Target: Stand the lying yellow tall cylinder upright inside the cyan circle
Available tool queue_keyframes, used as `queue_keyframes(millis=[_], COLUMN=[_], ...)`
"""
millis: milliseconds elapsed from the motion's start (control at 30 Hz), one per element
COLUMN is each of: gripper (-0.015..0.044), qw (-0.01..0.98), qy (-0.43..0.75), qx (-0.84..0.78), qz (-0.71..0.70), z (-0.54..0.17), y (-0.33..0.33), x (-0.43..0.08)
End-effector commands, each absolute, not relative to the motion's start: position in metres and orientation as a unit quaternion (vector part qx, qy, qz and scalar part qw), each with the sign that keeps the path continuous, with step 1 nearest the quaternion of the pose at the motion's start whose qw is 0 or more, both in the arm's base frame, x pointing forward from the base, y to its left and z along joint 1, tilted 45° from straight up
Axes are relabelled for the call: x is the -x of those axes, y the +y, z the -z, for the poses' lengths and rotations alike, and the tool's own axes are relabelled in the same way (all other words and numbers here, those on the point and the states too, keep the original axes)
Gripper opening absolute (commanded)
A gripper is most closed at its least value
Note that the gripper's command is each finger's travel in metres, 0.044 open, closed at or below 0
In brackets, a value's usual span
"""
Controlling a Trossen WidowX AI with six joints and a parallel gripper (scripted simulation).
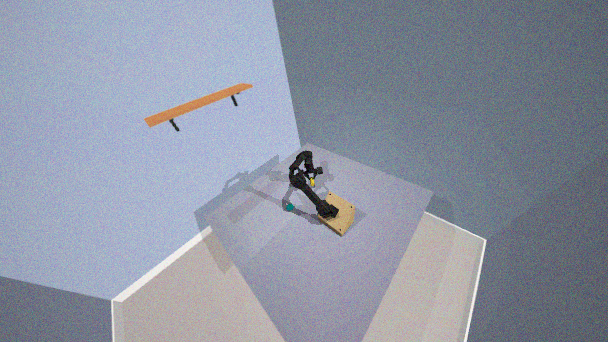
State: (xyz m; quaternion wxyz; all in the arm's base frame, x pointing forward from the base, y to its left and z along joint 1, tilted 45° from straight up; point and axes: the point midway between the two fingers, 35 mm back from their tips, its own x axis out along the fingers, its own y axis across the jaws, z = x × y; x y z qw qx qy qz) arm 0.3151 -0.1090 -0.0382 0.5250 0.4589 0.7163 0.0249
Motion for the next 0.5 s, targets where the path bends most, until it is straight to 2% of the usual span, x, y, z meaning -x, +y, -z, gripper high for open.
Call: queue_keyframes(millis=[0,467], gripper=[0.0105,0.0105], qw=[0.530,0.546], qy=[0.715,0.713], qx=[-0.455,-0.437], qz=[-0.029,-0.049], z=[0.027,-0.005], y=[-0.102,-0.075], x=[-0.321,-0.335])
